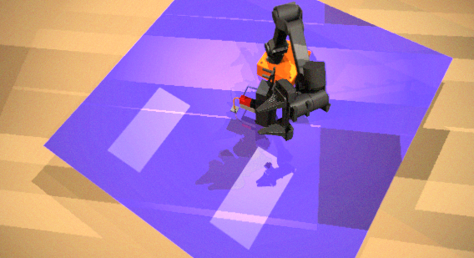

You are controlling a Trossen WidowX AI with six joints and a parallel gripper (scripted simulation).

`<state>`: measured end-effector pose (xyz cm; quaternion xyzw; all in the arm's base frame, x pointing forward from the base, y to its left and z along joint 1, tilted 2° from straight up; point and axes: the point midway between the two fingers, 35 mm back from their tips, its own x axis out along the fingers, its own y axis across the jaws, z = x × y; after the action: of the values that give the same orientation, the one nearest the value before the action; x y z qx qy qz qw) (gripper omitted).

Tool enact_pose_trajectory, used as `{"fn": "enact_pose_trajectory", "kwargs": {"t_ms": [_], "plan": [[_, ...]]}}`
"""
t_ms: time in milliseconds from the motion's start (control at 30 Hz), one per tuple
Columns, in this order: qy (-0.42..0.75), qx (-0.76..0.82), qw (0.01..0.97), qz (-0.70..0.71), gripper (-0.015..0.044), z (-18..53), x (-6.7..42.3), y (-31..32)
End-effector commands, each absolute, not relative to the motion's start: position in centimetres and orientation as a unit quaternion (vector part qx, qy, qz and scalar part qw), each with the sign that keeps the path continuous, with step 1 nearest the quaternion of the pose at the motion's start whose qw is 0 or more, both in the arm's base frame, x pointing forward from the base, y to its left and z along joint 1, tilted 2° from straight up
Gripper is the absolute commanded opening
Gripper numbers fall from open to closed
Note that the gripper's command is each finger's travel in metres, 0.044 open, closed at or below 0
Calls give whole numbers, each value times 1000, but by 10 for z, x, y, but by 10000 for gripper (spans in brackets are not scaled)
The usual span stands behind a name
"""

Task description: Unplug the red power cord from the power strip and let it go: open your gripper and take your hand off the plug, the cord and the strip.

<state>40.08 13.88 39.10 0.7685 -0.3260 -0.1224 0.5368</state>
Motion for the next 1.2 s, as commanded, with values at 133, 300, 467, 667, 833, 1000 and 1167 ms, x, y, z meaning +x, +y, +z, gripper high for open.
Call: {"fn": "enact_pose_trajectory", "kwargs": {"t_ms": [133,300,467,667,833,1000,1167], "plan": [[-291,703,634,-138,269,381,429,118],[-202,613,742,-180,160,346,462,81],[-78,540,804,-238,160,293,474,37],[37,498,816,-291,160,243,464,1],[144,475,799,-339,160,200,439,-28],[254,465,754,-388,160,159,399,-53],[362,470,679,-433,160,126,345,-68]]}}
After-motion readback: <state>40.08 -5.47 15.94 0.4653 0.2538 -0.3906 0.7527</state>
